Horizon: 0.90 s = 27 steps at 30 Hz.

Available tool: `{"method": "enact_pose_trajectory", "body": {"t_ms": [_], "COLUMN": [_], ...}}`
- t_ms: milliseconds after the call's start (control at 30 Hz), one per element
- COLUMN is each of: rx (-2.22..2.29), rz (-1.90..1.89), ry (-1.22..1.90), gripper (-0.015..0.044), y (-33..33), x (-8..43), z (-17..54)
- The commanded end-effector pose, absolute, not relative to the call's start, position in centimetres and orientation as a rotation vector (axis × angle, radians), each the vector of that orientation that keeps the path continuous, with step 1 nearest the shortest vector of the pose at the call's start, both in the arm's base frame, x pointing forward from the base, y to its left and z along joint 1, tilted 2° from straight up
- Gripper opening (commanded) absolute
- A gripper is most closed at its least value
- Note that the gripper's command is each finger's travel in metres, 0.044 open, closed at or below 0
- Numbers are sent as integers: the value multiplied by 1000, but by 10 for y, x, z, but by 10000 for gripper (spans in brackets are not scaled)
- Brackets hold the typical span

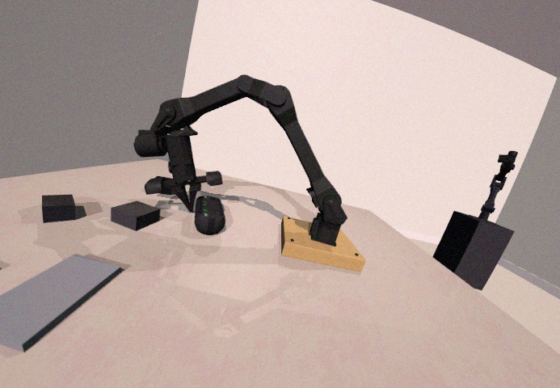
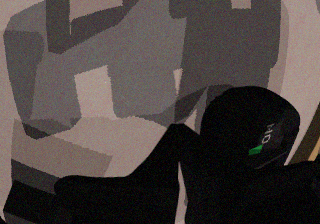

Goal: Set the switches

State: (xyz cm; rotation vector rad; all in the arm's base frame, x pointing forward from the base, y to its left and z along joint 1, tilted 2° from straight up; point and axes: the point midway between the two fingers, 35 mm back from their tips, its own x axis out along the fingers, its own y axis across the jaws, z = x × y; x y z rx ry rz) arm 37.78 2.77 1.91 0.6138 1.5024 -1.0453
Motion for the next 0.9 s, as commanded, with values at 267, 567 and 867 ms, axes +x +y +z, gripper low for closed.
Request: {"method": "enact_pose_trajectory", "body": {"t_ms": [267,567,867], "rx": [606,605,605], "rz": [-1043,-1043,-1044], "ry": [1503,1503,1503], "gripper": [0,0,0], "y": [25,22,16], "x": [373,367,359], "z": [19,19,19]}}
